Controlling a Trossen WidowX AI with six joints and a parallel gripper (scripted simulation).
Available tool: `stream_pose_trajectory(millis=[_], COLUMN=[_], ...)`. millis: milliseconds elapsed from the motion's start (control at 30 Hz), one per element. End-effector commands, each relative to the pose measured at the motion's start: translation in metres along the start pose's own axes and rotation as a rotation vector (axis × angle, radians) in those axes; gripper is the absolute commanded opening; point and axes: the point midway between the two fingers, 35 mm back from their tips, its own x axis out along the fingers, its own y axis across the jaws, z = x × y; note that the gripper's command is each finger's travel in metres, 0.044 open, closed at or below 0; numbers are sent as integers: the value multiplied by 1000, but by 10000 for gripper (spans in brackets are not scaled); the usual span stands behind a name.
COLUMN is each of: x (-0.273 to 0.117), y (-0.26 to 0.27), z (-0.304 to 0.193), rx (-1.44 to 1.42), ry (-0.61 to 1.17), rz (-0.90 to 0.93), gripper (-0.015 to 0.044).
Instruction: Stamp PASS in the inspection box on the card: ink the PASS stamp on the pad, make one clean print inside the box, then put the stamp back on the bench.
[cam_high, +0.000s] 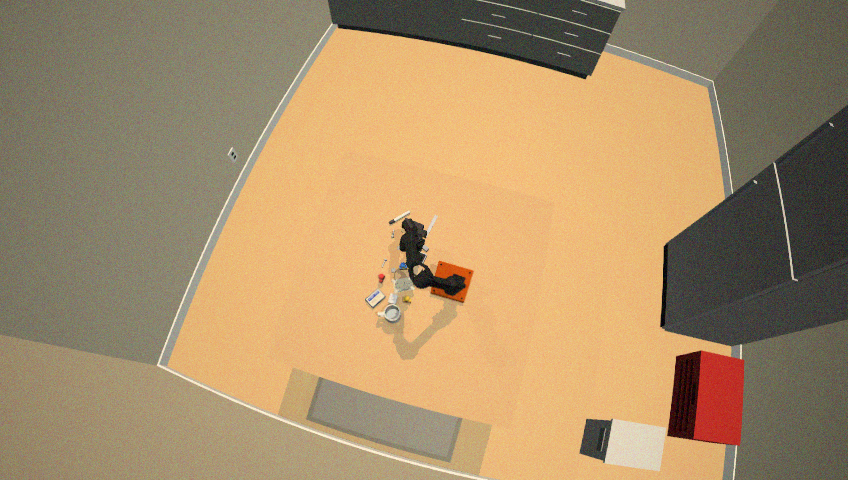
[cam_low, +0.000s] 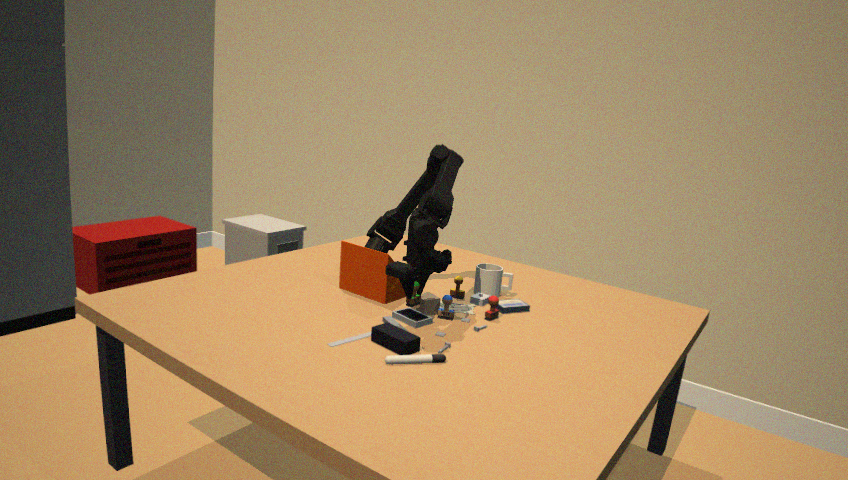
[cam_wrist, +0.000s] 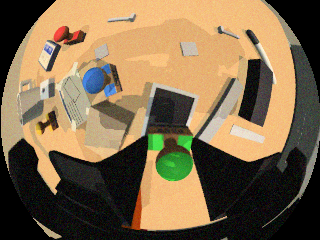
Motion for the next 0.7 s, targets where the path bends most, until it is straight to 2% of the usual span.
stream_pose_trajectory(millis=[0,467,667], x=[-10,-27,-29], y=[-1,0,20], z=[2,2,14], rx=[-8,-4,110], ry=[-5,-4,-5], rz=[-8,-8,-16], gripper=[0,0,0])
